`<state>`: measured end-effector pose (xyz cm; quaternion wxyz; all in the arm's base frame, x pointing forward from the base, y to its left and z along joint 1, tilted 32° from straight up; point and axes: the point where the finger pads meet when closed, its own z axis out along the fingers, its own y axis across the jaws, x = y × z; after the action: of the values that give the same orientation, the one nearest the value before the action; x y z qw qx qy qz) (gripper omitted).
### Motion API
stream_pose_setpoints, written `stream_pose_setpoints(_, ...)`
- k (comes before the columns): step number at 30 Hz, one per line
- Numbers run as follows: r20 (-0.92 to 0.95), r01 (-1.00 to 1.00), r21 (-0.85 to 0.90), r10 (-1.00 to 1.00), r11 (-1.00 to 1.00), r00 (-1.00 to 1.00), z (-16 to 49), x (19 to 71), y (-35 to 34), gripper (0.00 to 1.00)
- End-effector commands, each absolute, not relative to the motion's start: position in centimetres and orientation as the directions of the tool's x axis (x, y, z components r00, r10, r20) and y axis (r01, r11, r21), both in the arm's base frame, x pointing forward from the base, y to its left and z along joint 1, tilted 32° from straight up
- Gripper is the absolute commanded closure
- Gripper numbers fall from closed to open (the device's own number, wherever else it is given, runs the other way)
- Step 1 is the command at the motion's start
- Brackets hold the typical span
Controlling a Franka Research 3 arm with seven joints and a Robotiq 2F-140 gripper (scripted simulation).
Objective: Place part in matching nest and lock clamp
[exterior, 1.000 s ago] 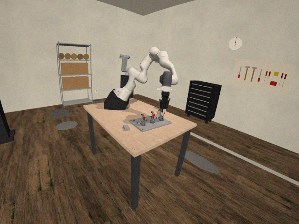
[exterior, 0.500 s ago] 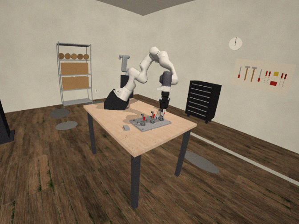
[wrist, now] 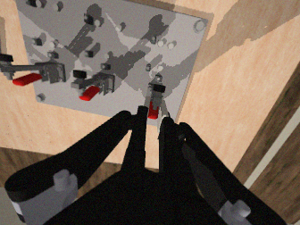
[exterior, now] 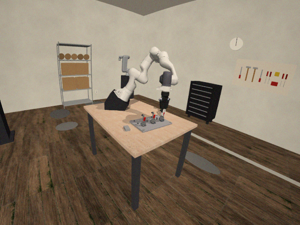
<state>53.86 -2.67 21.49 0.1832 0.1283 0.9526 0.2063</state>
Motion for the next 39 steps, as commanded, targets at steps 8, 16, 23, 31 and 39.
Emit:
stream_pose_setpoints(8, -0.282, 0.157, 0.444, 0.304, 0.882, -0.91, 20.9, 53.16, -2.05, 1.0)
stream_pose_setpoints(16, -0.282, 0.157, 0.444, 0.304, 0.882, -0.91, 20.9, 53.16, -2.05, 1.0)
stream_pose_setpoints(23, -0.282, 0.157, 0.444, 0.304, 0.882, -0.91, 20.9, 53.16, -2.05, 1.0)
stream_pose_setpoints(31, -0.282, 0.157, 0.444, 0.304, 0.882, -0.91, 20.9, 53.16, -2.05, 0.72)
stream_pose_setpoints(39, -0.282, 0.157, 0.444, 0.304, 0.882, -0.91, 20.9, 53.16, -2.05, 0.72)
